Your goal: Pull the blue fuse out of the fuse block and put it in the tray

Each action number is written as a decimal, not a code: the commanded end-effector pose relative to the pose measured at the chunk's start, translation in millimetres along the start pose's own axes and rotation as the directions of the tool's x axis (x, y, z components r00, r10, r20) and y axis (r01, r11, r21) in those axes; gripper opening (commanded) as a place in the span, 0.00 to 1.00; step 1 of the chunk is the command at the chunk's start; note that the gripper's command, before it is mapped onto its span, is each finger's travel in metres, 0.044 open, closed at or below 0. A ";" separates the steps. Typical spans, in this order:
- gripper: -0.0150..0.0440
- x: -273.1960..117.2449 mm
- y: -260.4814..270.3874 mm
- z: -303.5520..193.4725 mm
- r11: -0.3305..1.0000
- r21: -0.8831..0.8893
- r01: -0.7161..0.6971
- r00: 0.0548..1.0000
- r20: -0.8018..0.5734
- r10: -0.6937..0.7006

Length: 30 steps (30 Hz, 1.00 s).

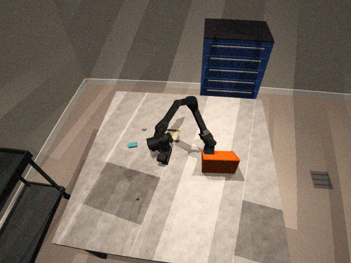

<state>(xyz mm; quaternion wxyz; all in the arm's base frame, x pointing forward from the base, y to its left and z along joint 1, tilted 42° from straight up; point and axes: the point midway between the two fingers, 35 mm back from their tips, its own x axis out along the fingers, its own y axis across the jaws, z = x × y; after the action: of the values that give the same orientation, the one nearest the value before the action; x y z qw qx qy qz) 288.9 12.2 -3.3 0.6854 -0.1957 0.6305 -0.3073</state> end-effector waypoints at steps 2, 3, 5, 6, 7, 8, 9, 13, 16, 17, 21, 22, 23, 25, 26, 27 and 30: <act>0.25 -3.4 0.5 0.4 1.000 0.006 -0.003 1.000 0.000 0.003; 0.25 -3.9 0.5 0.5 1.000 0.006 -0.003 1.000 0.000 0.003; 0.25 -4.9 0.5 0.5 1.000 0.005 -0.003 1.000 0.000 0.003; 0.25 -5.3 0.5 0.5 1.000 0.005 -0.003 1.000 0.000 0.003; 0.25 -5.8 0.5 0.5 1.000 0.005 -0.003 1.000 0.000 0.003; 0.25 -6.3 0.5 0.5 1.000 0.005 -0.003 1.000 0.000 0.003; 0.25 -6.8 0.5 0.5 1.000 0.005 -0.003 1.000 0.000 0.003; 0.25 -8.8 0.6 0.5 1.000 0.005 -0.003 1.000 0.000 0.003; 0.25 -10.2 0.6 0.5 1.000 0.004 -0.003 1.000 0.000 0.003; 0.25 -10.7 0.6 0.5 1.000 0.004 -0.003 1.000 0.000 0.003; 0.25 -12.7 0.6 0.5 1.000 0.004 -0.003 1.000 0.000 0.003; 0.25 -13.2 0.6 0.5 1.000 0.004 -0.002 1.000 0.000 0.002; 0.25 -13.7 0.6 0.5 1.000 0.004 -0.002 1.000 0.000 0.002; 0.25 -14.7 0.6 0.5 1.000 0.004 -0.002 1.000 0.000 0.002; 0.25 -15.2 0.6 0.5 1.000 0.004 -0.002 1.000 0.000 0.002; 0.25 -15.7 0.6 0.5 1.000 0.003 -0.002 1.000 0.000 0.002; 0.25 -17.1 0.6 0.5 1.000 0.003 -0.002 1.000 0.000 0.002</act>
<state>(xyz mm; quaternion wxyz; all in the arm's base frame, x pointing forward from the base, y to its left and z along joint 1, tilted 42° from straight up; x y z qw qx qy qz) 289.0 22.1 7.6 0.6853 -0.1972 0.6303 -0.3068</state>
